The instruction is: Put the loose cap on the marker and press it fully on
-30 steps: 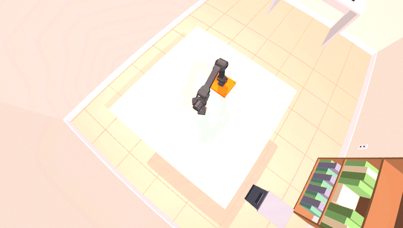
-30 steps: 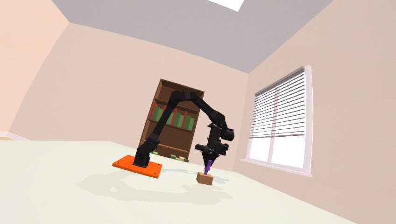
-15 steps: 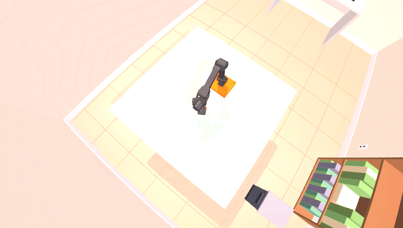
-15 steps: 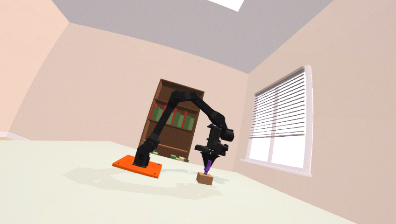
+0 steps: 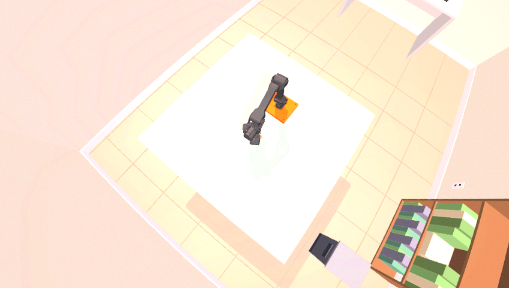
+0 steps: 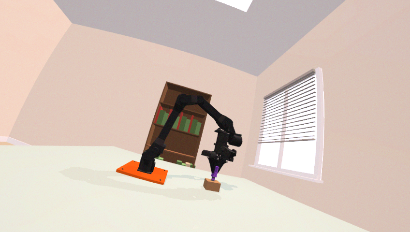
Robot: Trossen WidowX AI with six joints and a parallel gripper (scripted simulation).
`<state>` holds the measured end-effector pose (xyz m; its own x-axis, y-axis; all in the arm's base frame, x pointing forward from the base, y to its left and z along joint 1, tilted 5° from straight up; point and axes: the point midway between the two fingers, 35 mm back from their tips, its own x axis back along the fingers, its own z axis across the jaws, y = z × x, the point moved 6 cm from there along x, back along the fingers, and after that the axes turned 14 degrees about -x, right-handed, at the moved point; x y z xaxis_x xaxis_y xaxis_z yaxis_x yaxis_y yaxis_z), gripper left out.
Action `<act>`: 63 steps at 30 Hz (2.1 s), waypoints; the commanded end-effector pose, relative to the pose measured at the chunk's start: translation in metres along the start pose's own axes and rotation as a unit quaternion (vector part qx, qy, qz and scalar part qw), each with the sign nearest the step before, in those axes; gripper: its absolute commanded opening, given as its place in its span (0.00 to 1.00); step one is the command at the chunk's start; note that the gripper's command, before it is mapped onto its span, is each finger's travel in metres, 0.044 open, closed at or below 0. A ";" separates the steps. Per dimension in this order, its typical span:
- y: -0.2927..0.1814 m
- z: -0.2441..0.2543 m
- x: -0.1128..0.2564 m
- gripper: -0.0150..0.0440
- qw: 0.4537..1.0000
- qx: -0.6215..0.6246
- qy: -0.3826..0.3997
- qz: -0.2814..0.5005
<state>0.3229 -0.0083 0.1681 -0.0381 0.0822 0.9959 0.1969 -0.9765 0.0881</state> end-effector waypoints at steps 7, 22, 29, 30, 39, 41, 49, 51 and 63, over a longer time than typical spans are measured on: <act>0.000 0.000 -0.001 0.25 1.000 0.000 0.000 0.001; 0.000 0.000 -0.001 0.25 1.000 0.000 0.000 0.001; 0.000 0.000 -0.001 0.25 1.000 0.000 0.000 0.001; 0.000 0.000 -0.001 0.25 1.000 0.000 0.000 0.001; 0.000 0.000 -0.001 0.25 1.000 0.000 0.000 0.001; 0.000 0.000 0.000 0.30 1.000 0.000 0.000 0.000; 0.000 0.000 0.000 0.65 1.000 0.000 0.000 0.000; 0.000 0.000 0.000 0.74 1.000 0.000 0.000 0.000; 0.001 0.003 0.031 1.00 1.000 0.000 0.000 0.000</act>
<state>0.3211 -0.0078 0.1735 -0.0209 0.0821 0.9964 0.2000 -0.9761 0.0846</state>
